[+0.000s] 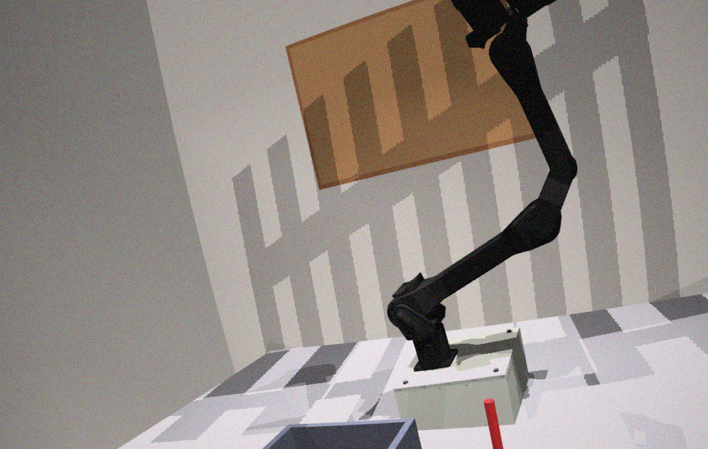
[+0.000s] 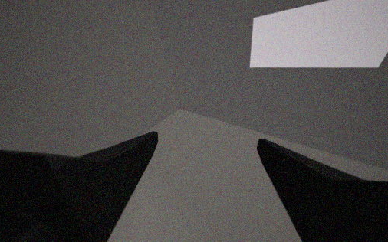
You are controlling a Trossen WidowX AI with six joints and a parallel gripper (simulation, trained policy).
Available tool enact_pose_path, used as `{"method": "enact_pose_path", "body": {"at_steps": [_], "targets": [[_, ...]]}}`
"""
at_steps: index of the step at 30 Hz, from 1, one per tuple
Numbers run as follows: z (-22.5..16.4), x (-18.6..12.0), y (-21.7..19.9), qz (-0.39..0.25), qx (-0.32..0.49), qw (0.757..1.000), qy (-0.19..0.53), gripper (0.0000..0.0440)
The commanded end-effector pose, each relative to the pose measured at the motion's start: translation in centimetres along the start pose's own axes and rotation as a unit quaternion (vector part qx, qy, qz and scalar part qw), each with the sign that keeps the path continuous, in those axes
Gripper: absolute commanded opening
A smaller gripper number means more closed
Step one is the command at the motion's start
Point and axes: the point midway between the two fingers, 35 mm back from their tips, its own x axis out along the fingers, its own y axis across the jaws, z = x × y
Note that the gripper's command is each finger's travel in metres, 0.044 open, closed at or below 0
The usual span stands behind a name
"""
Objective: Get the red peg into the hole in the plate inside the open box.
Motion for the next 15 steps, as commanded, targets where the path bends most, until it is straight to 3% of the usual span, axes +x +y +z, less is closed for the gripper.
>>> {"method": "enact_pose_path", "body": {"at_steps": [1, 15], "targets": [[-3.4, 0.6, -1.3, -0.010, 0.050, 0.998, 0.041, 0.0440], [-16.1, 1.2, -3.5, -0.037, 0.224, 0.953, 0.200, 0.0440]]}}
